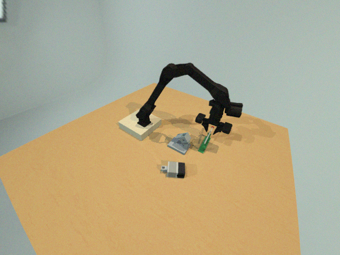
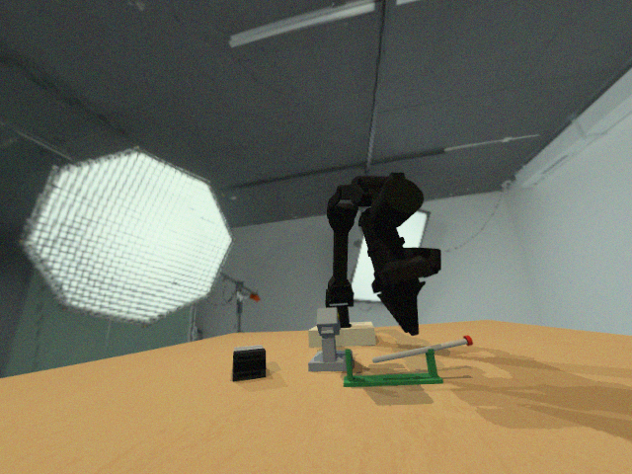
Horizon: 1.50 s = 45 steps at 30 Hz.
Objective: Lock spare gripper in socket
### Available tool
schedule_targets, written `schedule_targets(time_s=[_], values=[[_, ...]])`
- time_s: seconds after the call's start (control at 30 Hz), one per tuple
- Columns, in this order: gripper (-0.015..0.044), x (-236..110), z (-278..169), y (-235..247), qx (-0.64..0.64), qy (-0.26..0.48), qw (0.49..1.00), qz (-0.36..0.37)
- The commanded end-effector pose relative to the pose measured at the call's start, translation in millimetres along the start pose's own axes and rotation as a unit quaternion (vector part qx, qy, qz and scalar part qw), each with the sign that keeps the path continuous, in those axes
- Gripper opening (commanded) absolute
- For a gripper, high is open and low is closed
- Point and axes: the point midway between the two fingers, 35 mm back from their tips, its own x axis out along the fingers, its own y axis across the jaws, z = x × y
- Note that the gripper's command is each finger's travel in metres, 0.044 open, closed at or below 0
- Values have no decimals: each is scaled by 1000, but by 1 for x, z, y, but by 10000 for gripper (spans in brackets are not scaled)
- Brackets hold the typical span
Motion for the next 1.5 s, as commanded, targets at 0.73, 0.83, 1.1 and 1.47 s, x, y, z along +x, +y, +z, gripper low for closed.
schedule_targets(time_s=[0.73,0.83,1.1,1.47], values=[[180,45,-8,3,-1,3,1000,5],[180,49,-9,3,-1,3,1000,5],[154,49,-9,3,-1,3,1000,5],[0,49,-9,3,-1,3,1000,5]])
